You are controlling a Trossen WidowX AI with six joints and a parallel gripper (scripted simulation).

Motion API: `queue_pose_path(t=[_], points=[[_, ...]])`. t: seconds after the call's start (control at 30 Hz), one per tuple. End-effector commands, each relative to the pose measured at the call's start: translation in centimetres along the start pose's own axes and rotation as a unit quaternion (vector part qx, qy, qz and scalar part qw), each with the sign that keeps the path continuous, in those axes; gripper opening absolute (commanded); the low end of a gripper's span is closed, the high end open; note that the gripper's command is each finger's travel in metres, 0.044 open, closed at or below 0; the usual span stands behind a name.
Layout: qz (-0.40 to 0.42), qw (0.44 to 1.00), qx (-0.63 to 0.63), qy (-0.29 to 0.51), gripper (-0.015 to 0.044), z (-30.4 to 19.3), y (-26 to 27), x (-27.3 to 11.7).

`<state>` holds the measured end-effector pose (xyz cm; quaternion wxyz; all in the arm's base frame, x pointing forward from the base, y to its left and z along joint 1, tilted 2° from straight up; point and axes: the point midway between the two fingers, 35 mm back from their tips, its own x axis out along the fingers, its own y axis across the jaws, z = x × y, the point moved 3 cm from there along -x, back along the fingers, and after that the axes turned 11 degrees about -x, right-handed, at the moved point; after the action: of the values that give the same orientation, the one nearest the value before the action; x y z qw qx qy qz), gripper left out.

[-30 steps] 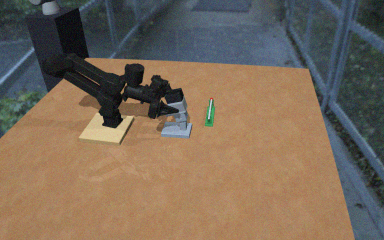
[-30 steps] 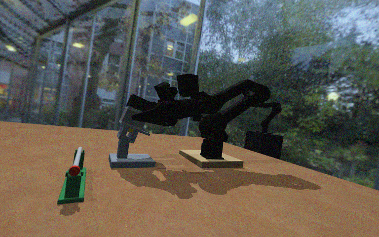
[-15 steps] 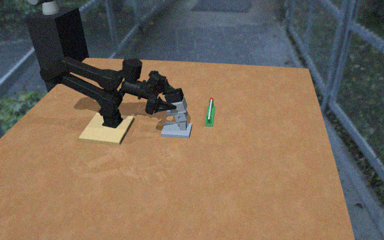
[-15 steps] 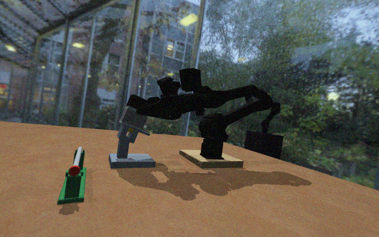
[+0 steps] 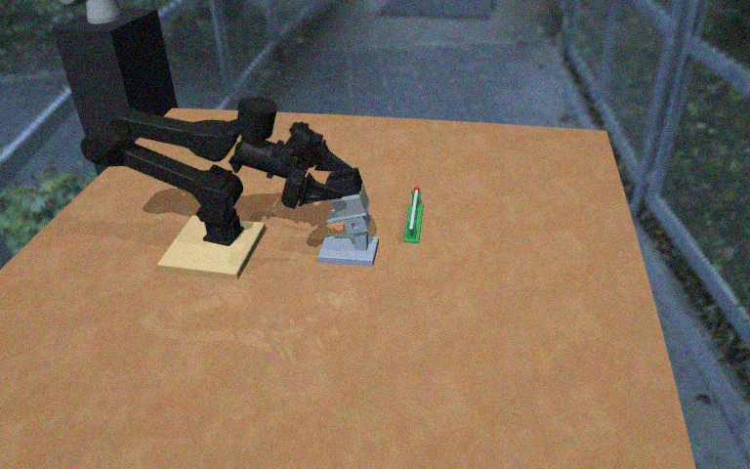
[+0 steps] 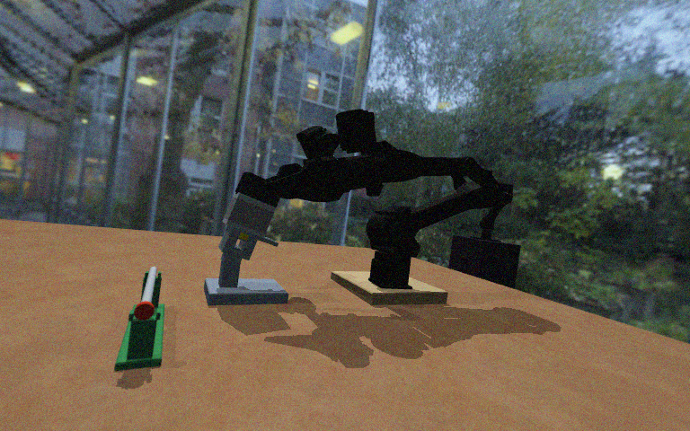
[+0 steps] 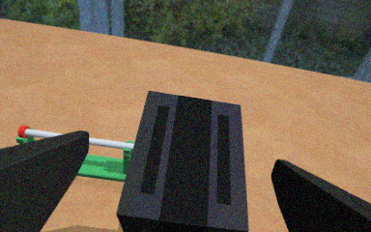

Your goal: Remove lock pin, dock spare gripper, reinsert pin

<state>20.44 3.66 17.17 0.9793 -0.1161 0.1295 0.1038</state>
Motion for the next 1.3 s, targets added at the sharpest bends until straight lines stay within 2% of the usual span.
queue_pose_path(t=[0.0,1.27], points=[[-0.001,1.0,0.0,-0.001,0.044,0.7,-0.1,-0.5],[0.011,1.0,-0.002,0.015,0.044,6.8,-1.1,-3.5]])
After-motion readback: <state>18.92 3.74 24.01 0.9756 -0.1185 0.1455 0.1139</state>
